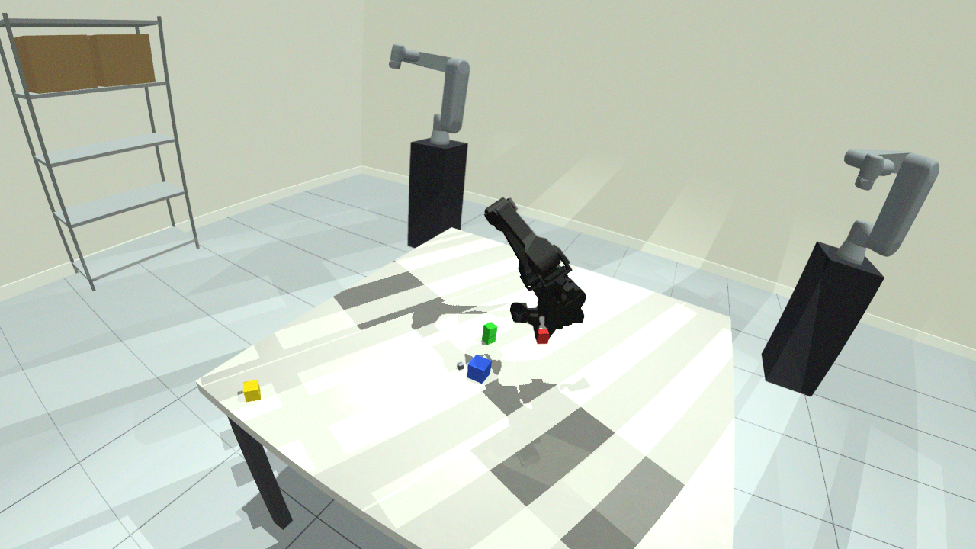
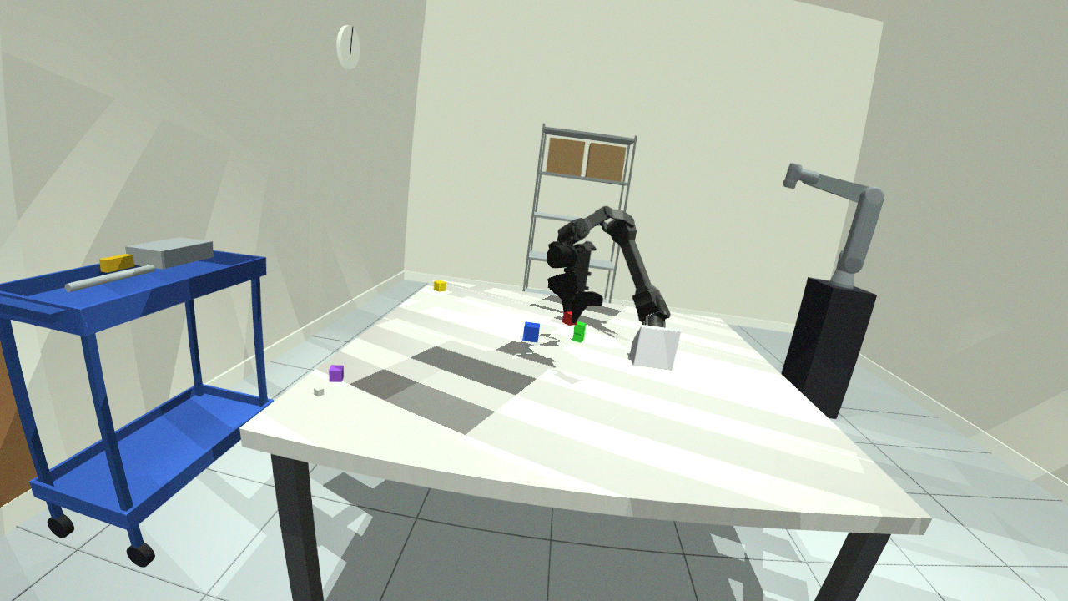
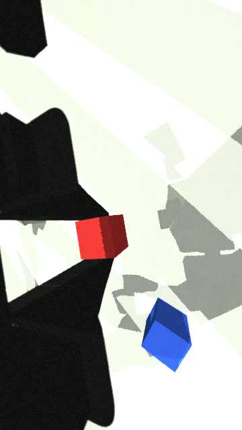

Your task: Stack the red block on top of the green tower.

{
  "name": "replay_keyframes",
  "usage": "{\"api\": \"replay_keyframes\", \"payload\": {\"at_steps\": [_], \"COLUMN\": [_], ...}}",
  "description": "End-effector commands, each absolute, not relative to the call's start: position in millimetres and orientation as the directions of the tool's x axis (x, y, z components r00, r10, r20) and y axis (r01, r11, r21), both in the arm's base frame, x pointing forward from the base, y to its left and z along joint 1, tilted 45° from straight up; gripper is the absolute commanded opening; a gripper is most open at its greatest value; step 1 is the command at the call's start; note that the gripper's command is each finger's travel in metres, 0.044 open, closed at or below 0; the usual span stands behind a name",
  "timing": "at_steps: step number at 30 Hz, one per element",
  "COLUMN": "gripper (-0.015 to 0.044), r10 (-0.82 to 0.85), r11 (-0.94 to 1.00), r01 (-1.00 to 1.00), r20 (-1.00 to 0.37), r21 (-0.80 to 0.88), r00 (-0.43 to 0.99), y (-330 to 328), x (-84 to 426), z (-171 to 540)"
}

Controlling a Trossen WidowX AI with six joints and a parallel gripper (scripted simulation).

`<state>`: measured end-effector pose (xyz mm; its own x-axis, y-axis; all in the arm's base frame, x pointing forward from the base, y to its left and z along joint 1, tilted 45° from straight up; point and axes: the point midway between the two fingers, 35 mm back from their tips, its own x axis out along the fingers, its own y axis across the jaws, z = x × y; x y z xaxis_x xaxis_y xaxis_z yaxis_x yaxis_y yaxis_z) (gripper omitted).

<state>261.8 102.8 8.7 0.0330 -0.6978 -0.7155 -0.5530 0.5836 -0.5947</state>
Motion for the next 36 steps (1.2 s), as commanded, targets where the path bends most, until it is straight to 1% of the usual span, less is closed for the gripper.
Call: {"api": "replay_keyframes", "payload": {"at_steps": [1, 9, 22, 36], "gripper": [0.0000, 0.0000, 0.0000, 0.0000], "r10": [-0.697, -0.697, -0.693, -0.697], "r11": [0.587, 0.587, 0.588, 0.585], "r01": [-0.551, -0.551, -0.554, -0.554], "r20": [-0.716, -0.717, -0.720, -0.716], "r21": [-0.594, -0.593, -0.589, -0.592], "r00": [0.030, 0.030, 0.030, 0.029], "y": [111, 109, 64, 14], "x": [260, 262, 258, 238], "z": [17, 20, 71, 115]}}
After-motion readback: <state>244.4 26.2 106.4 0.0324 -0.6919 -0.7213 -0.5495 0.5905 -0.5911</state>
